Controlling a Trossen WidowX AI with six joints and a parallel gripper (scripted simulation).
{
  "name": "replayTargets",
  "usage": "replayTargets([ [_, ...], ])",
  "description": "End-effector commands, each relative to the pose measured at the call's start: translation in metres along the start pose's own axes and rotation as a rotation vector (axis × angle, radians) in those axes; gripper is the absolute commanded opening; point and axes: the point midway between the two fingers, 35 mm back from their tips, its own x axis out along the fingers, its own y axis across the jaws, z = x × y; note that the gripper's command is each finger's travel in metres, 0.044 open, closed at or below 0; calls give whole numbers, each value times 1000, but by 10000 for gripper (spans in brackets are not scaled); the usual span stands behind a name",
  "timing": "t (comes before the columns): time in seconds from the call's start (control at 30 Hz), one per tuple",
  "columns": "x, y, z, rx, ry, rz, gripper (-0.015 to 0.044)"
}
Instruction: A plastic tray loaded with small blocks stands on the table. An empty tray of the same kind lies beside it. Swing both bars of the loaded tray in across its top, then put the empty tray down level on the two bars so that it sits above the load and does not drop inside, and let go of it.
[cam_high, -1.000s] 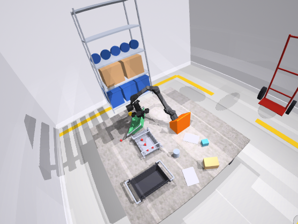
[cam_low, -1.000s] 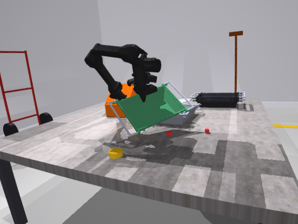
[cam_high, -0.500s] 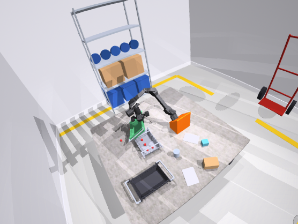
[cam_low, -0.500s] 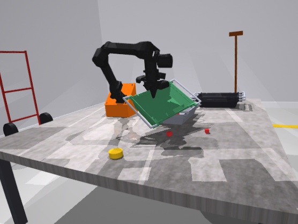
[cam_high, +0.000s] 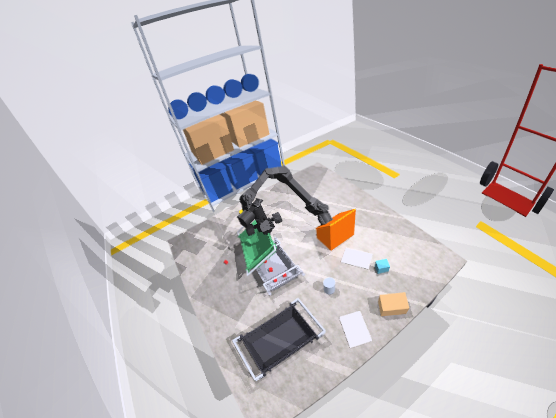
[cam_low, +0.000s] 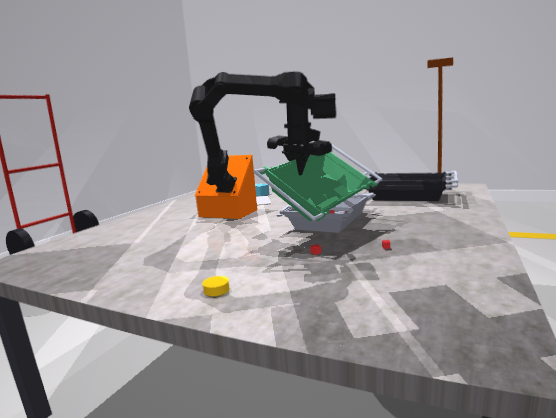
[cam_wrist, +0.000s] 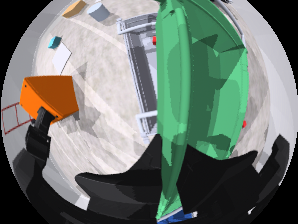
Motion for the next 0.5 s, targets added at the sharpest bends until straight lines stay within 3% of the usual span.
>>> replayTargets([
  [0.0,-8,-1,17,-31,11,-34,0],
  [0.47,-13,15,77,-165,83,-85,0],
])
